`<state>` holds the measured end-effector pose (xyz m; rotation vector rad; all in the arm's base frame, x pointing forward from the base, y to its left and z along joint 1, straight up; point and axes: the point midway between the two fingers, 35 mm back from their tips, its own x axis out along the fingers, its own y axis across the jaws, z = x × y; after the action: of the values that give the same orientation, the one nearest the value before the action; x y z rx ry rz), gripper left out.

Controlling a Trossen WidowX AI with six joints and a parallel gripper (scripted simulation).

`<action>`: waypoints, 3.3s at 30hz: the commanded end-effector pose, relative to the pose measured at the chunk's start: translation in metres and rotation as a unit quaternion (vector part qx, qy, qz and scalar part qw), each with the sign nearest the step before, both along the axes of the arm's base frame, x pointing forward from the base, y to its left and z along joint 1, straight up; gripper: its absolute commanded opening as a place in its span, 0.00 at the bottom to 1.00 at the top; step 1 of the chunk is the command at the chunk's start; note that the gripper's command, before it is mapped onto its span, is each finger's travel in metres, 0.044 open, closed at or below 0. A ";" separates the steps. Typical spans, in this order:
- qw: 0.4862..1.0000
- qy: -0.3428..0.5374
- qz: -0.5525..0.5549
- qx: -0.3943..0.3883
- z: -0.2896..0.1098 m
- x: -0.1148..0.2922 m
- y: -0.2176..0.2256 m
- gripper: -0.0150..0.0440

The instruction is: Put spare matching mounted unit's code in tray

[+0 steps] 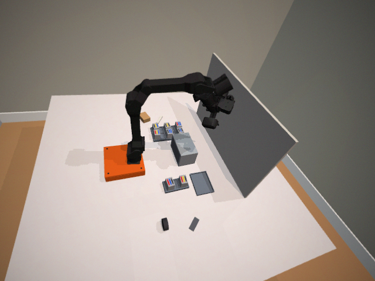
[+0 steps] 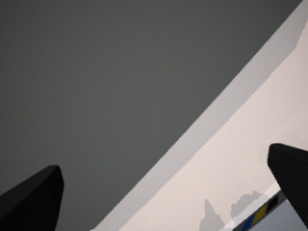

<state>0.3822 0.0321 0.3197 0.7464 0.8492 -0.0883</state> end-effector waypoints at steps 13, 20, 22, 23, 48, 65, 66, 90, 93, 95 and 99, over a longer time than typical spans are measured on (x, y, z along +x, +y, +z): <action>0.855 0.270 0.363 -0.255 -0.118 -0.027 0.050 1.00; 0.855 0.270 0.363 -0.255 -0.118 -0.027 0.050 1.00; 0.855 0.270 0.363 -0.255 -0.118 -0.027 0.050 1.00; 0.855 0.270 0.363 -0.255 -0.118 -0.027 0.050 1.00; 0.390 0.032 0.838 -0.381 -0.179 -0.241 0.228 1.00; 0.337 0.009 0.860 -0.383 -0.226 -0.264 0.222 0.76; 0.337 0.009 0.860 -0.383 -0.226 -0.264 0.222 0.76; 0.338 0.009 0.860 -0.383 -0.258 -0.261 0.225 0.76; 0.338 0.009 0.860 -0.383 -0.263 -0.261 0.226 0.76; 0.338 0.009 0.860 -0.383 -0.266 -0.261 0.226 0.76; 0.337 0.009 0.860 -0.383 -0.273 -0.261 0.226 0.76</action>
<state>0.1214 0.2585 0.0534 -1.3527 1.0622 1.3660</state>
